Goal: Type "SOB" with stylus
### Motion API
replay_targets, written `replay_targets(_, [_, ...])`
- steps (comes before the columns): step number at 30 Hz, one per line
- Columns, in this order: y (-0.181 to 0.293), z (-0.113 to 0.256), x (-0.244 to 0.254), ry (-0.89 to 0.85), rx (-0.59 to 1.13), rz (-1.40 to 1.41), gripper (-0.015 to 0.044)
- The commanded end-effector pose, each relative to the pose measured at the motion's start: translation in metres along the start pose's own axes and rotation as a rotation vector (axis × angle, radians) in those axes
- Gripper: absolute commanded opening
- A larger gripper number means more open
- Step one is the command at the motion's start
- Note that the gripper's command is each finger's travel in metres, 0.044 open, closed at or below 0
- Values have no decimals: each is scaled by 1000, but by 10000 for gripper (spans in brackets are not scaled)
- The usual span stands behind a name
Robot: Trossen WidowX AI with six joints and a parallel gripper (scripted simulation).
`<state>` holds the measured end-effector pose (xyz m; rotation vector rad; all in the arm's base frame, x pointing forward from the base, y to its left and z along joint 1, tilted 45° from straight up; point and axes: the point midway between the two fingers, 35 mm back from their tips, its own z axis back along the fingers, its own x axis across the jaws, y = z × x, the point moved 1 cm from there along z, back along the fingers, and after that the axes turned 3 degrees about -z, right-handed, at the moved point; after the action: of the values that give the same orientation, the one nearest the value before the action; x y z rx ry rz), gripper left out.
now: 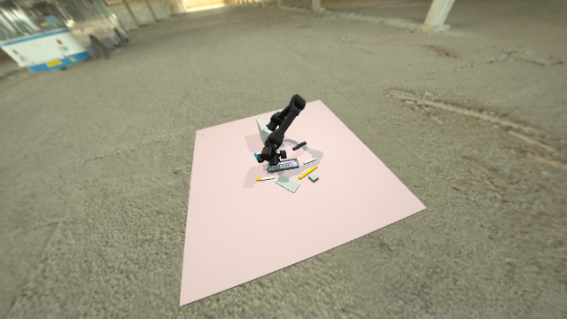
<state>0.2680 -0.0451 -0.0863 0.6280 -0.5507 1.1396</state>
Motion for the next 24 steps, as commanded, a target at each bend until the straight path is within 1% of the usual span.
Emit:
replay_targets(1, [-1, 0, -5, 3, 0, 2, 0])
replay_targets(8, [0, 0, -4, 3, 0, 2, 0])
replay_targets(13, [32, 0, 20, 2, 2, 1, 0])
replay_targets(24, [33, 0, 21, 2, 2, 1, 0])
